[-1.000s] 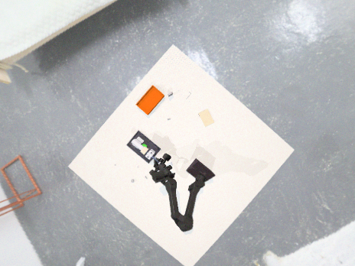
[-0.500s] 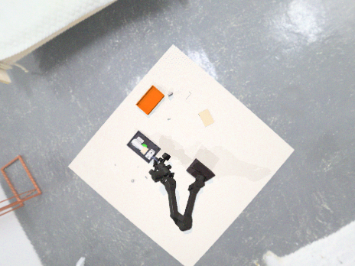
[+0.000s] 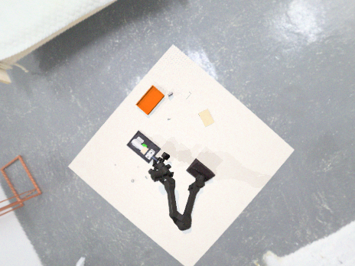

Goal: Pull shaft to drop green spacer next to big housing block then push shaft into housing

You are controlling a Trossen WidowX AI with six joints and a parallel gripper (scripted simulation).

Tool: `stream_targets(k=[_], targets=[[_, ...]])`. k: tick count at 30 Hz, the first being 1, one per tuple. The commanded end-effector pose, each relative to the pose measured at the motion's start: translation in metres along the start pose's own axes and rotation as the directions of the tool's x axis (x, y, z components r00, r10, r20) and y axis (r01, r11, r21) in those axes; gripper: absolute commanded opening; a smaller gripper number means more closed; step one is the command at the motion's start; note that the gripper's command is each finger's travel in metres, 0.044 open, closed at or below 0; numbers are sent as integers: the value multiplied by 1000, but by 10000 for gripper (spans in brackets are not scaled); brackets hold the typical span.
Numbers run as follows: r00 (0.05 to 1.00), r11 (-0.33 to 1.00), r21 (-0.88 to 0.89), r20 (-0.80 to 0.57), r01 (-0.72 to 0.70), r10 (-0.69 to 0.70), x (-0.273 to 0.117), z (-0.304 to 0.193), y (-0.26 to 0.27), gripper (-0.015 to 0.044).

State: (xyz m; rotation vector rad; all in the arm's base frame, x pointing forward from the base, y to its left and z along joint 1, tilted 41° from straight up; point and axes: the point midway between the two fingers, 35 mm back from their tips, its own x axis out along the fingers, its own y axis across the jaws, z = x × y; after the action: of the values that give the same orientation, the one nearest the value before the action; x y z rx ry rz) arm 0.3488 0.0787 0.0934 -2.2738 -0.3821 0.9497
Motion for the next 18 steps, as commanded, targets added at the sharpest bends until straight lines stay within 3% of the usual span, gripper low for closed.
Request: stream_targets(k=[1, 18], targets=[[1000, 1000, -1, -7, 4, -4, 2, -5, -2, 0], [1000, 1000, -2, -7, 4, -4, 5, -8, -2, 0]])
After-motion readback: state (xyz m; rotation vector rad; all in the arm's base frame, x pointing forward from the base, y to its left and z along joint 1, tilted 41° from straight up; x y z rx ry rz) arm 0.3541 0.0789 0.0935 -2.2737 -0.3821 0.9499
